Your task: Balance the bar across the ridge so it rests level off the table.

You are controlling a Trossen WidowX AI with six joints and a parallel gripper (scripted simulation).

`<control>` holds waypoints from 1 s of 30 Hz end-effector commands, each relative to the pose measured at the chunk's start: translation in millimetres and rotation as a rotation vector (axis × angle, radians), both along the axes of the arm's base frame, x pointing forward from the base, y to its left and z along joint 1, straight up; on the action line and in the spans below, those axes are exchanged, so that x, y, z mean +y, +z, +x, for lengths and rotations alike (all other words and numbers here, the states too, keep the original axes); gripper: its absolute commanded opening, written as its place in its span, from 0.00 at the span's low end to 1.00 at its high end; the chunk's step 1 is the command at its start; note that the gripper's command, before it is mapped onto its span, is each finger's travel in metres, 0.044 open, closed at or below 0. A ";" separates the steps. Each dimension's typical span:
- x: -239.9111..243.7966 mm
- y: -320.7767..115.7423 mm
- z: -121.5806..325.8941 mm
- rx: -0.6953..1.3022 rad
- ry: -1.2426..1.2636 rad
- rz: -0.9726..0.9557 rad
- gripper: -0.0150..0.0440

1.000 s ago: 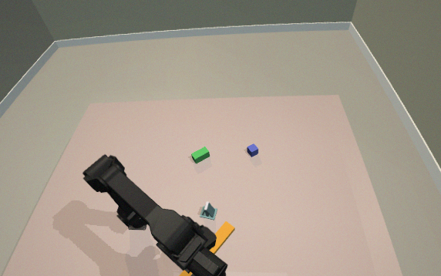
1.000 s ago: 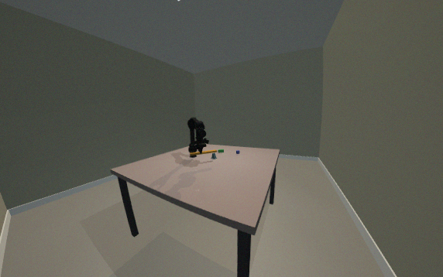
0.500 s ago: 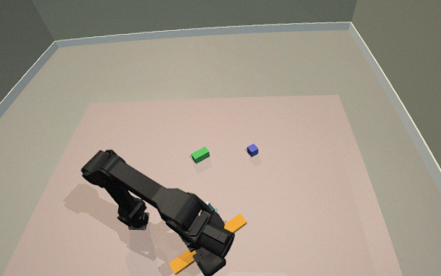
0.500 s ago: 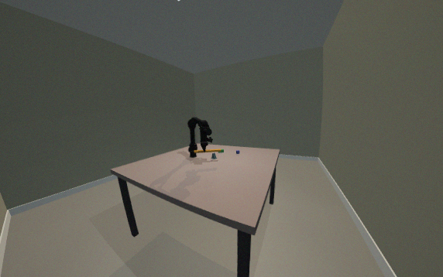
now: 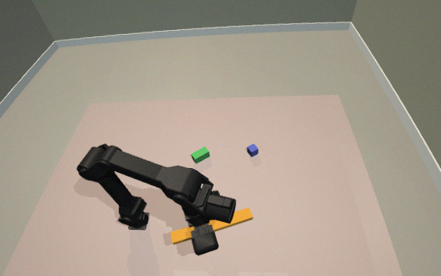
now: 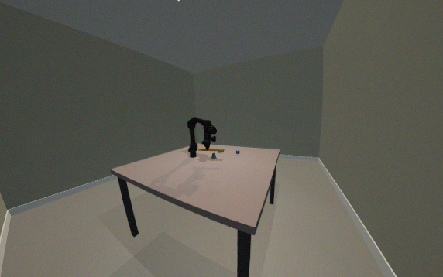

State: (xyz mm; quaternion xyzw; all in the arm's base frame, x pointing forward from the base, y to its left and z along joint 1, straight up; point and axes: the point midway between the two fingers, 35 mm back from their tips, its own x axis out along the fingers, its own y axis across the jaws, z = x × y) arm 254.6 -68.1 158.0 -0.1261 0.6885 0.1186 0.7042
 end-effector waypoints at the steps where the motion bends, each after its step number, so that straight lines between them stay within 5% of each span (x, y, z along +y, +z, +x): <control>1: 13.9 0.9 -2.6 -0.002 -0.078 0.003 0.25; 30: 107.6 -2.5 -32.9 0.000 -0.551 0.023 0.25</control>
